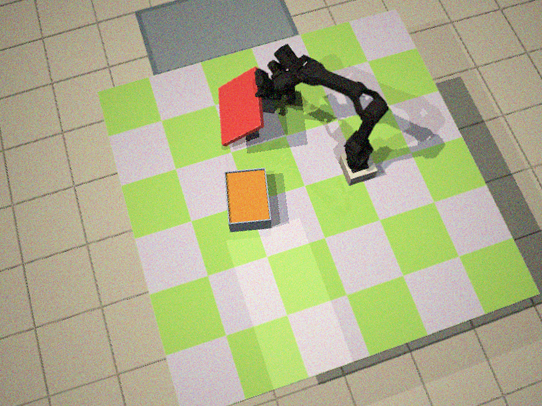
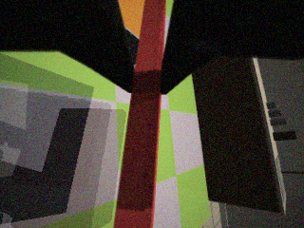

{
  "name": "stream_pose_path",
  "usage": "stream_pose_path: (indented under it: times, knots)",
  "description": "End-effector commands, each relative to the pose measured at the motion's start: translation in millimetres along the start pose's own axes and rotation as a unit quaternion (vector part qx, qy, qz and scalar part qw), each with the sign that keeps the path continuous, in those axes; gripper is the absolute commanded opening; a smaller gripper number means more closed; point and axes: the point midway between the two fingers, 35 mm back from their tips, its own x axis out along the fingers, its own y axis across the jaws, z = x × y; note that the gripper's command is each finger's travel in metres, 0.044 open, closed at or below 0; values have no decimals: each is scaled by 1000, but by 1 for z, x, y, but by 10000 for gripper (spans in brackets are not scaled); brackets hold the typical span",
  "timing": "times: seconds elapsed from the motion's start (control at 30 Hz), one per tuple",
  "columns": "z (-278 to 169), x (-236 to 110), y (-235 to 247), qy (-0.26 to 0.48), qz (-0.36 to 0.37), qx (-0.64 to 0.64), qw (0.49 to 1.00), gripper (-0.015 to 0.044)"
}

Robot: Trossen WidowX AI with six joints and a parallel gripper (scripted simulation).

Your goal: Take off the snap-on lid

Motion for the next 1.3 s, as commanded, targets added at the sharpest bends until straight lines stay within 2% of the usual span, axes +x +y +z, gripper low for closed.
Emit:
stream_pose_path:
  times: [0.0, 1.27]
  knots:
    - [-2, 3, -3, 3, 4, -4, 1000, 0]
    - [-3, 24, -28, 3, 4, -4, 1000, 0]
